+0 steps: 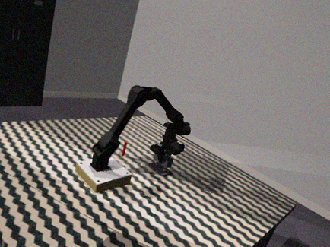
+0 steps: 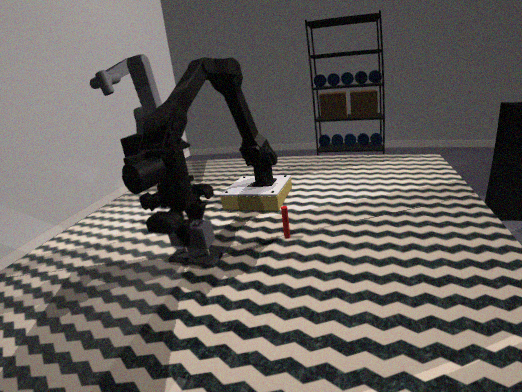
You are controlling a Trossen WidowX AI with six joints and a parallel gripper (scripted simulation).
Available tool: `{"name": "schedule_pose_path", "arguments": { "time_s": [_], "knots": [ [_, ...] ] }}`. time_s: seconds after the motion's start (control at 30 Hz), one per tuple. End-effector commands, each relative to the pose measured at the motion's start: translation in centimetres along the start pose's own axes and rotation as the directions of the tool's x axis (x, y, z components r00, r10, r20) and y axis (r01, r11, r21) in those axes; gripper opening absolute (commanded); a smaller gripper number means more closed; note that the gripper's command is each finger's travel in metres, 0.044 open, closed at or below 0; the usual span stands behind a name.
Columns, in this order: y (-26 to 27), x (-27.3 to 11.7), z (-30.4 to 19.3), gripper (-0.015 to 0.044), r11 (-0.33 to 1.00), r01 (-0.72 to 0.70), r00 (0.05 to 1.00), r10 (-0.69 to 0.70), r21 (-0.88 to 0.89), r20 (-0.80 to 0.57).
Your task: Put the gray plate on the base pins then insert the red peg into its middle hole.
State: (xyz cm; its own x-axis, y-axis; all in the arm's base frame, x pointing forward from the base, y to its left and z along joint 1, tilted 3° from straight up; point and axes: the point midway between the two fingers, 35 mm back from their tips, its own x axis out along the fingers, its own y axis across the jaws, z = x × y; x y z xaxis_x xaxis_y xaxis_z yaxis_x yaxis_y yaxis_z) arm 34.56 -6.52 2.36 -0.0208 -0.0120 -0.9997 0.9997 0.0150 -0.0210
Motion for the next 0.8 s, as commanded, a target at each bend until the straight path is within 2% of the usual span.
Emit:
{"name": "schedule_pose_path", "arguments": {
  "time_s": [0.0, 0.37, 0.73, 0.77],
  "knots": [
    [-0.1, 0.7, 0.1, 0.0, 1.0, 0.005, 1.0, -0.005, -0.004, 0.005],
    [-0.2, 2.4, 0.1, 0.0, 1.0, 0.005, 1.0, -0.005, -0.004, 0.005],
    [-0.1, 2.2, 0.0, 0.0, 1.0, 0.004, 1.0, -0.004, -0.001, 0.0],
    [-0.1, 2.2, 0.0, 0.0026, 1.0, 0.004, 1.0, -0.004, -0.001, 0.0]
  ]
}}
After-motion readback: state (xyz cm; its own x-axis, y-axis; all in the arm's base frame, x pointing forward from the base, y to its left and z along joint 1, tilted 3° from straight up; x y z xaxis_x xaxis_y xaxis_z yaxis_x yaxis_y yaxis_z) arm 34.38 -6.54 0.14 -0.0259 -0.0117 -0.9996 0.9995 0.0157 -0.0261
